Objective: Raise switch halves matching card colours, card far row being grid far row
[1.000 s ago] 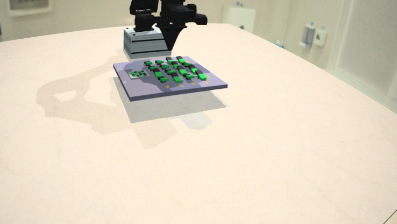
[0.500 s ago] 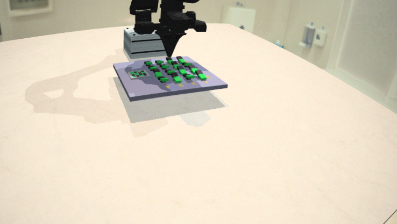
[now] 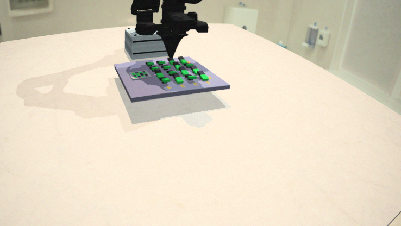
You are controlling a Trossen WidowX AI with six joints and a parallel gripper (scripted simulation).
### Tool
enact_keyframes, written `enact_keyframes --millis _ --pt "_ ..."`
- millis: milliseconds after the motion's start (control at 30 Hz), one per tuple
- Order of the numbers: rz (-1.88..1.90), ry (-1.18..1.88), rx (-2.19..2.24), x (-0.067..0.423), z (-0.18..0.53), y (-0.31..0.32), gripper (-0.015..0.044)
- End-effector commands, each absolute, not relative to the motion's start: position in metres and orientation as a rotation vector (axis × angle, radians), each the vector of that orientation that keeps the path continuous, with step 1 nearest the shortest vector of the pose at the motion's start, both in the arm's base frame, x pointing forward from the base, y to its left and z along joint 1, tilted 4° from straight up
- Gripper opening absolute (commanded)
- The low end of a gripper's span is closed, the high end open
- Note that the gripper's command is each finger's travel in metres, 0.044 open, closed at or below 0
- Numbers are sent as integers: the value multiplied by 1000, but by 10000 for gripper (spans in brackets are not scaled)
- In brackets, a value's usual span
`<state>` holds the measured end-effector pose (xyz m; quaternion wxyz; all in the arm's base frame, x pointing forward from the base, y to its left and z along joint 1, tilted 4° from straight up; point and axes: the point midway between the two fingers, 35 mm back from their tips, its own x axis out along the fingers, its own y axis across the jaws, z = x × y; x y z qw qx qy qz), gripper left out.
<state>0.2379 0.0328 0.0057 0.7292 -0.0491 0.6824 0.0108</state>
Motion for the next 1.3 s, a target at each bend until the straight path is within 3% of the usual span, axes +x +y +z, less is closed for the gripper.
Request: enact_keyframes --millis 0,1267 --pt "25 1502 -111 238 5 33 0" --pt "25 1502 -111 238 1 32 0"
